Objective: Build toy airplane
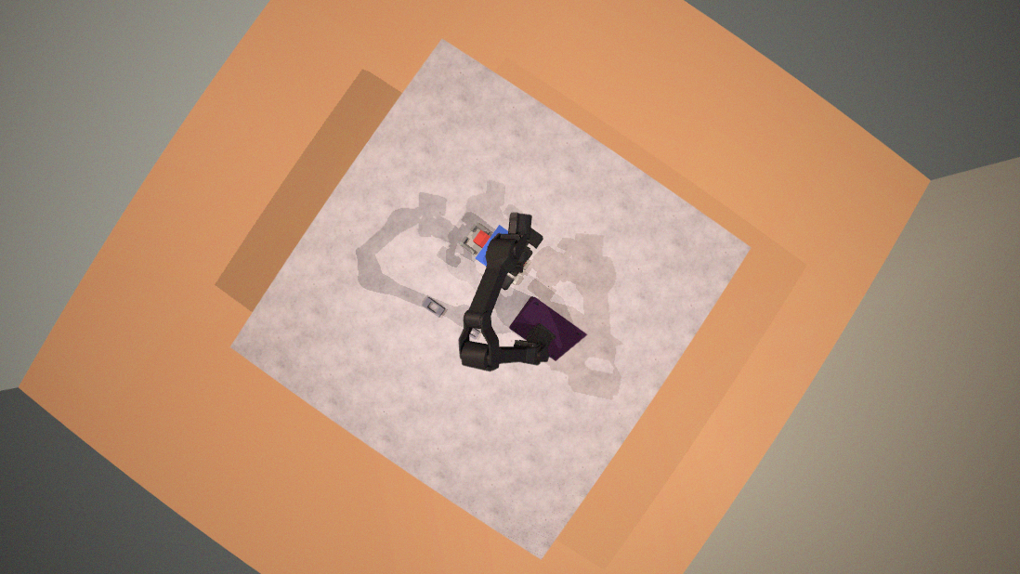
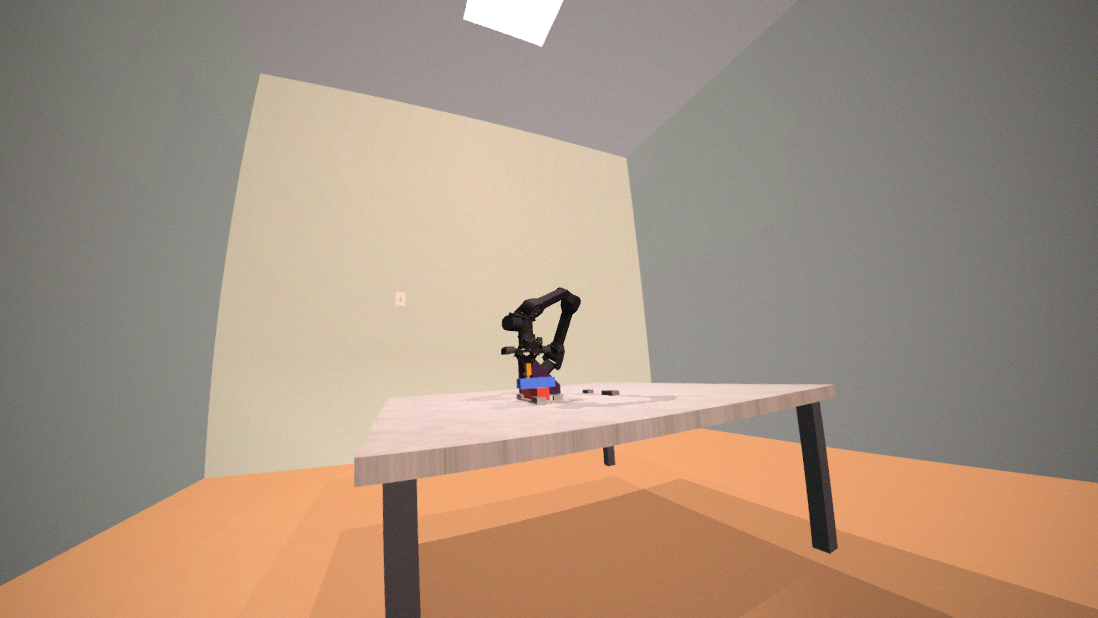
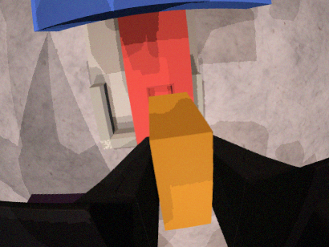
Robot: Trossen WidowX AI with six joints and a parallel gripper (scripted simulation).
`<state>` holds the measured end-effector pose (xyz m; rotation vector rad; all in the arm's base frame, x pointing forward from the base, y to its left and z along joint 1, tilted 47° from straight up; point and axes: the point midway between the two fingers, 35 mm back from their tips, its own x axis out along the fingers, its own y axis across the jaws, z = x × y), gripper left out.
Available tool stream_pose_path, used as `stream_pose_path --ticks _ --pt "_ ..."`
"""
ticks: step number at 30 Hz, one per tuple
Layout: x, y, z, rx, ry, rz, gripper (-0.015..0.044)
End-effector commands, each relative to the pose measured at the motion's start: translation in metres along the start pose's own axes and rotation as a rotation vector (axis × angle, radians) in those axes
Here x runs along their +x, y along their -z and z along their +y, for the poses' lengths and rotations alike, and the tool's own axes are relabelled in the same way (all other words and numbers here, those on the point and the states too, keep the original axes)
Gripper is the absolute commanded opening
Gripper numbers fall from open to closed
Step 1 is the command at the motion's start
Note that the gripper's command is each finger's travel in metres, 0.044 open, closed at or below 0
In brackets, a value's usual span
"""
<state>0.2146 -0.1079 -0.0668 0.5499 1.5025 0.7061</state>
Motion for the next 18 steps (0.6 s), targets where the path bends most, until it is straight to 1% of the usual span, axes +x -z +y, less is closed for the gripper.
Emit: stream_pose_path --ticks 1,18 --pt "0.007 0.0 0.0 0.003 -0.002 0.0 0.0065" --pt "0.035 0.001 0.0 0.003 -0.003 0.0 0.0065"
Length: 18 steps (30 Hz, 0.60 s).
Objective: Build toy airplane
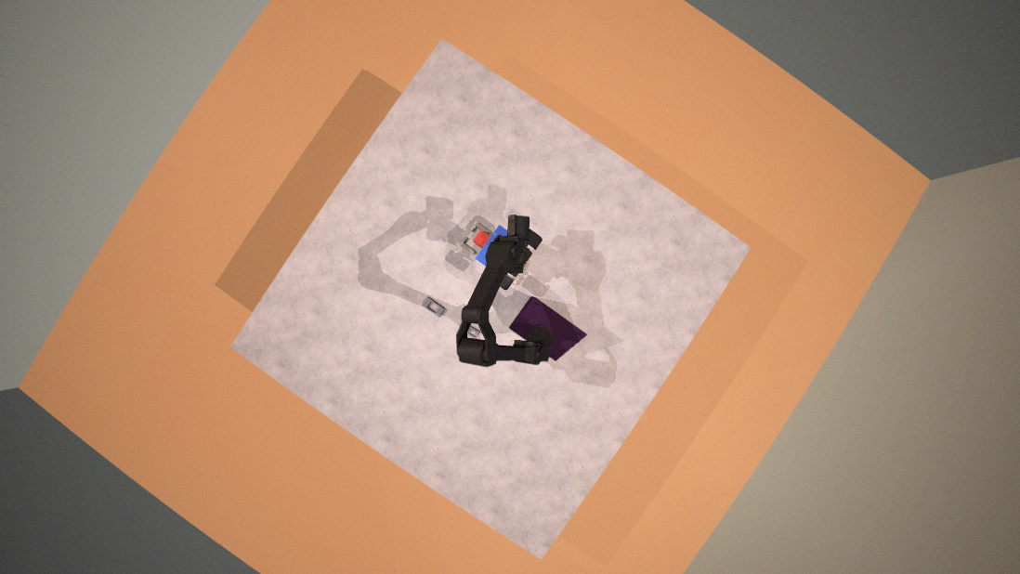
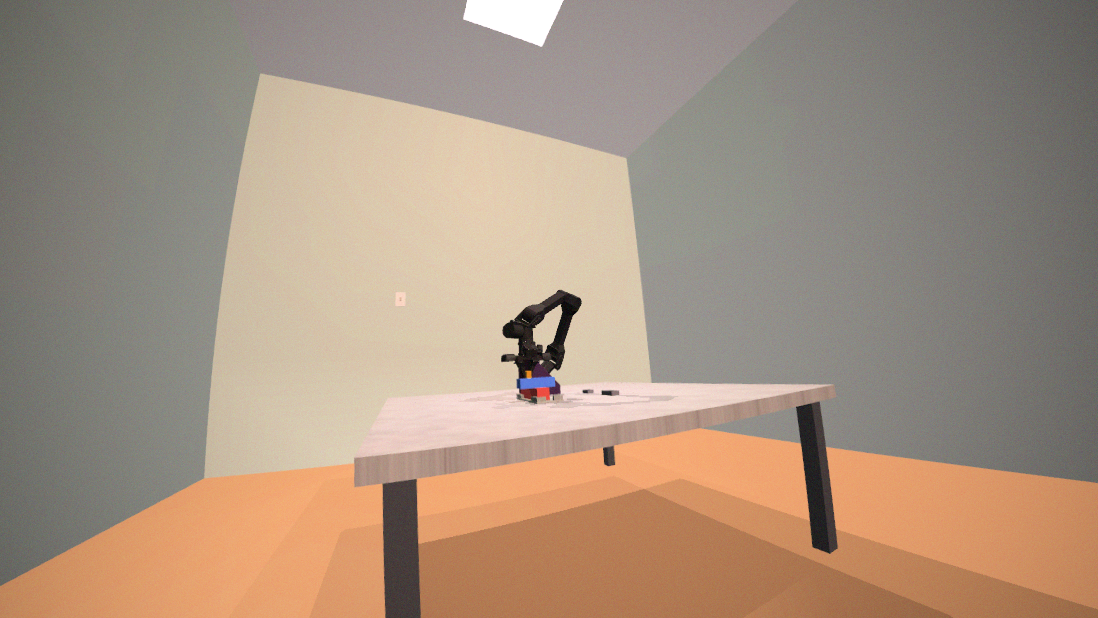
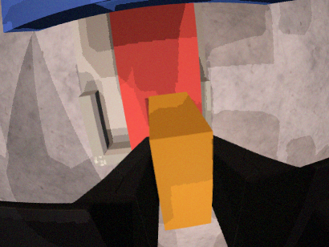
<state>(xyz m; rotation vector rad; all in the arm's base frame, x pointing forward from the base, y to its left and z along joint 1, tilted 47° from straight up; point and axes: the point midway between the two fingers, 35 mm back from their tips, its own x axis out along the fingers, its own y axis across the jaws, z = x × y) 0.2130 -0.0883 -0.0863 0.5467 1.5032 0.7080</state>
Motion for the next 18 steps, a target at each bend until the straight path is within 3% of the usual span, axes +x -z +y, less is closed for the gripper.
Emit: stream_pose_path --ticks 1,10,18 --pt "0.0081 0.0009 0.0009 0.005 -0.004 -0.002 0.0065" --pt "0.0089 0.0008 0.0009 0.005 -0.004 -0.002 0.0065" --pt "0.008 0.001 0.0008 0.002 -0.003 0.002 0.0"
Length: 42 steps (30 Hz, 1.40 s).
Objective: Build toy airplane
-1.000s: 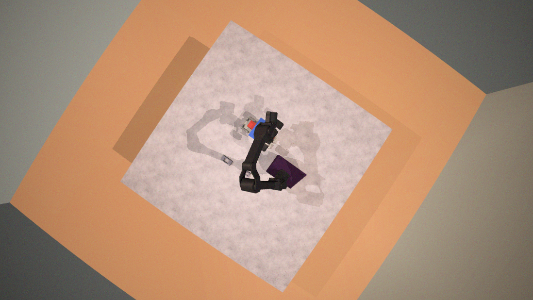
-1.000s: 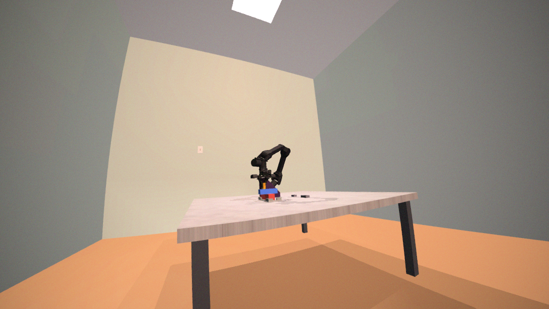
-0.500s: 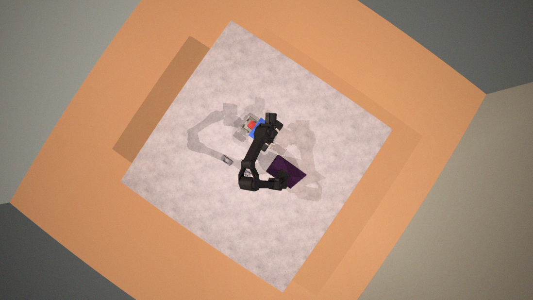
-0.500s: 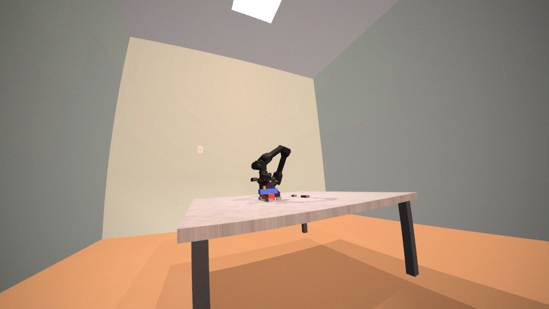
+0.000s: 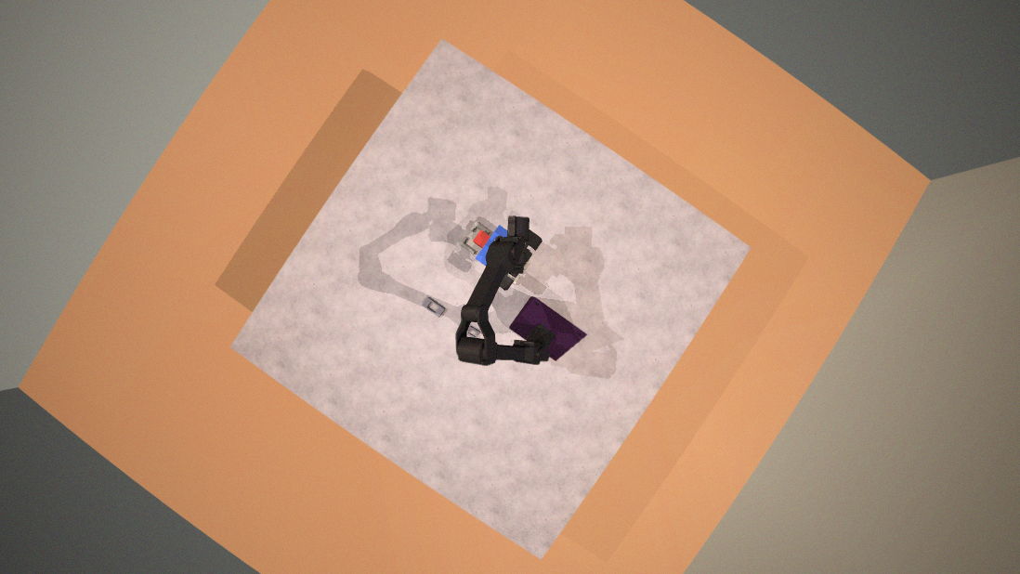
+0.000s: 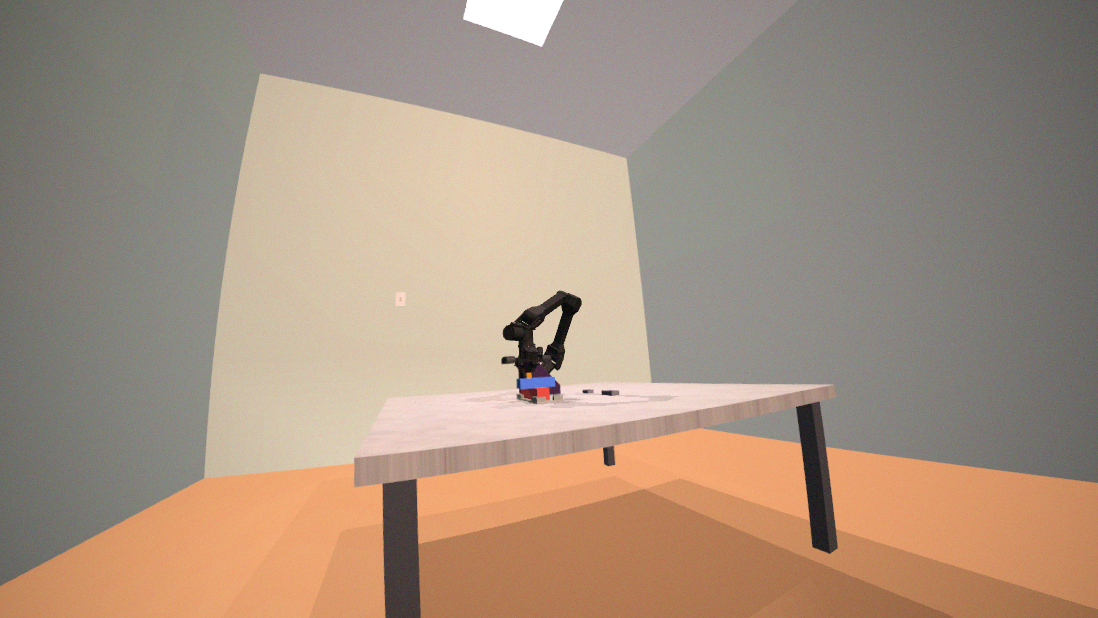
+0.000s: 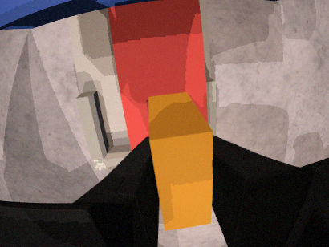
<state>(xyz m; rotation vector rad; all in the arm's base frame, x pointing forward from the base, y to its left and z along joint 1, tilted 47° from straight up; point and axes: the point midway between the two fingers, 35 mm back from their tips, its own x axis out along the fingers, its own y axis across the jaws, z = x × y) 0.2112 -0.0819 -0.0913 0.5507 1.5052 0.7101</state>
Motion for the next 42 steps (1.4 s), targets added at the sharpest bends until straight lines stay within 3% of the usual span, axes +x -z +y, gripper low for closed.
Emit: stream_pose_path --ticks 1,2,12,22,29,42 --pt "0.0 0.0 0.0 -0.001 0.001 0.0 0.0" --pt "0.0 0.0 0.0 -0.001 0.001 0.0 0.0" --pt "0.0 0.0 0.0 -0.001 0.001 0.0 0.026" --pt "-0.003 -0.001 -0.001 0.001 0.001 -0.001 0.026" --pt "-0.09 0.0 -0.001 0.005 0.002 -0.003 0.026" --pt "-0.092 -0.001 -0.002 0.004 0.002 -0.003 0.026"
